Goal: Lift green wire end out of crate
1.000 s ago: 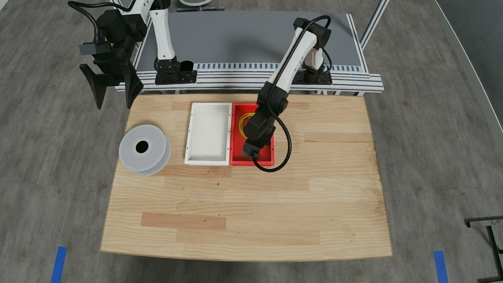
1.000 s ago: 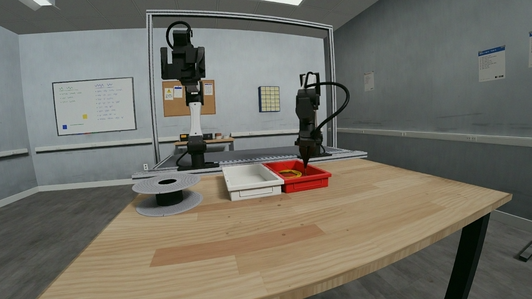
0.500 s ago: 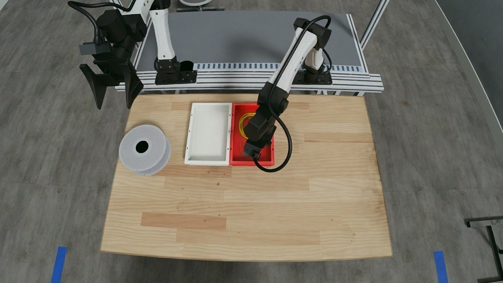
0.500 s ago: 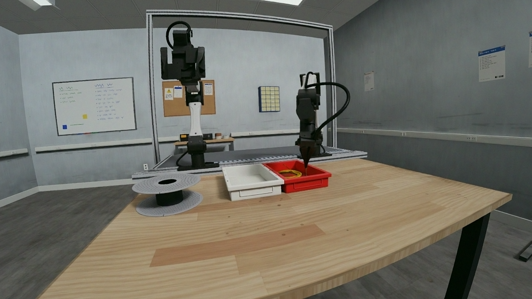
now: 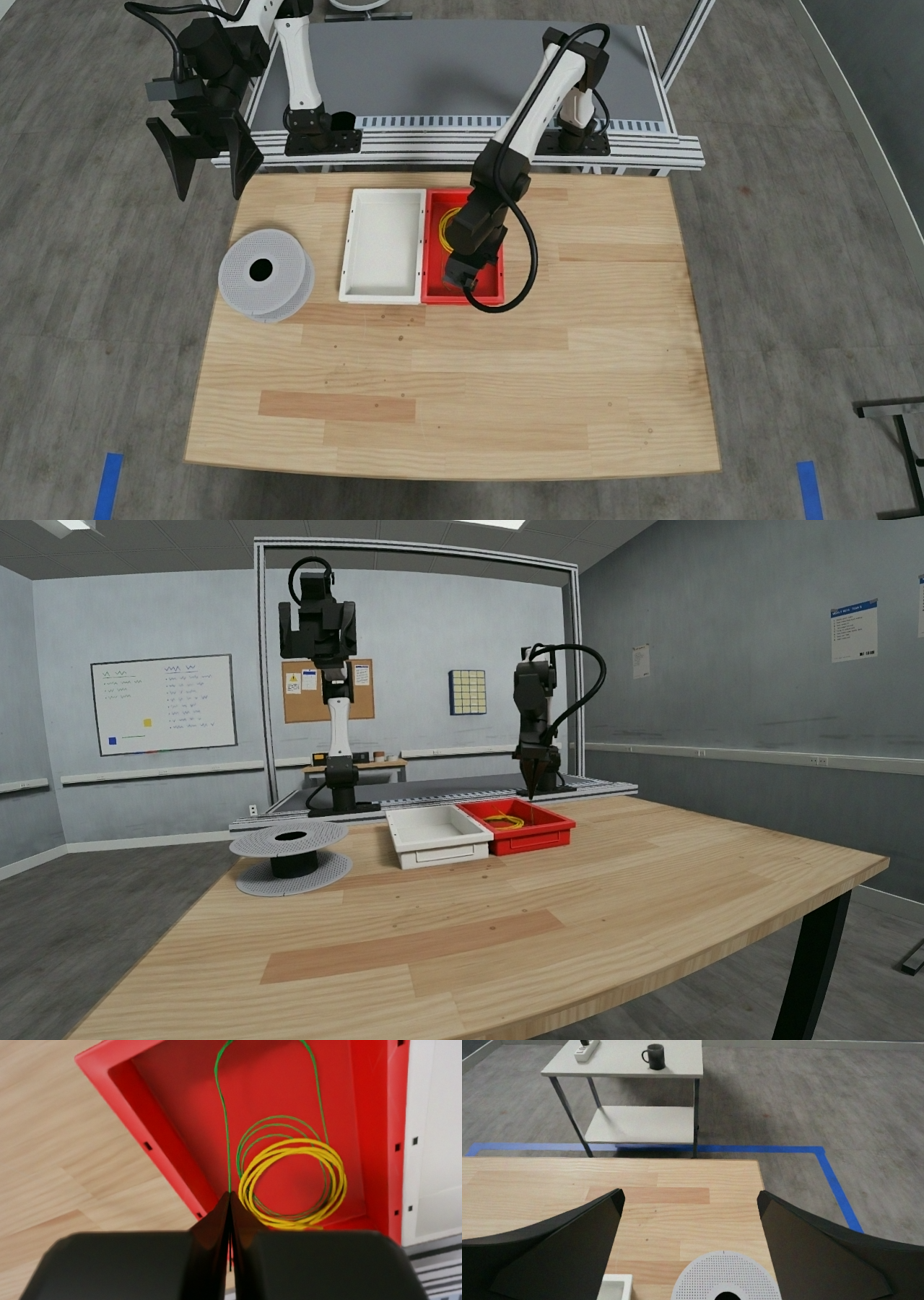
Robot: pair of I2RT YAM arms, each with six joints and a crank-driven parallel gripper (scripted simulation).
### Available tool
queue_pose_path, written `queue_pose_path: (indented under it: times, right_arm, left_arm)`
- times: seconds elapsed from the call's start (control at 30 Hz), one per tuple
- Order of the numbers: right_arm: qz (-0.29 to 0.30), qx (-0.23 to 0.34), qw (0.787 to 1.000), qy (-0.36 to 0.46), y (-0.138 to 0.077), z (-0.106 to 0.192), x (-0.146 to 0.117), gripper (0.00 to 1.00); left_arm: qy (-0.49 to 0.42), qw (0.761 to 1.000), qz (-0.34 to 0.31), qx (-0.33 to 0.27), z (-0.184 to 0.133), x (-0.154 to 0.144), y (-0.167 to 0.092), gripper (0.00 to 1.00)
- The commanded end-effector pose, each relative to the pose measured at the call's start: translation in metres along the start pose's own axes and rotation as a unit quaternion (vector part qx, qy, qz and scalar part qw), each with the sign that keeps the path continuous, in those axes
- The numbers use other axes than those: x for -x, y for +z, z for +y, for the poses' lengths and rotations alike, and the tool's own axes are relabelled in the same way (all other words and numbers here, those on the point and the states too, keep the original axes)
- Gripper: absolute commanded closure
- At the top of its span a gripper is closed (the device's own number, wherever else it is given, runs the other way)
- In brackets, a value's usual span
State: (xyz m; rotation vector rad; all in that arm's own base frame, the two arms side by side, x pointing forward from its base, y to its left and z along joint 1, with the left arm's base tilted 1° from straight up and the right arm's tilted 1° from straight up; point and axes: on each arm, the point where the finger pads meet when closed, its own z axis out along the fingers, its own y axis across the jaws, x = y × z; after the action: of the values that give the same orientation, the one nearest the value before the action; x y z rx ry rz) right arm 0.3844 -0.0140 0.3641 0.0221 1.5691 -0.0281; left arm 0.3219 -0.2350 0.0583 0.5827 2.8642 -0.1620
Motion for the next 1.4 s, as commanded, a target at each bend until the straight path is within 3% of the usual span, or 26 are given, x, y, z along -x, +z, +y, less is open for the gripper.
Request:
queue_pose_path:
  times: [0.0, 0.53, 0.9, 1.37]
  right_arm:
    - [0.001, 0.001, 1.000, 0.002, -0.002, 0.002, -0.004, 0.00]
    - [0.001, 0.001, 1.000, 0.002, -0.002, 0.002, -0.004, 0.00]
    - [0.001, 0.001, 1.000, 0.002, -0.002, 0.002, -0.004, 0.00]
    - [0.001, 0.001, 1.000, 0.002, -0.002, 0.002, -0.004, 0.00]
  left_arm:
    - [-0.002, 1.000, -0.005, -0.002, 0.003, 0.003, -0.024, 1.00]
    - [-0.002, 1.000, -0.005, -0.002, 0.001, 0.012, -0.079, 1.00]
    - [-0.002, 1.000, -0.005, -0.002, 0.001, 0.017, -0.089, 1.00]
    - [-0.002, 1.000, -0.005, -0.002, 0.001, 0.016, -0.080, 1.00]
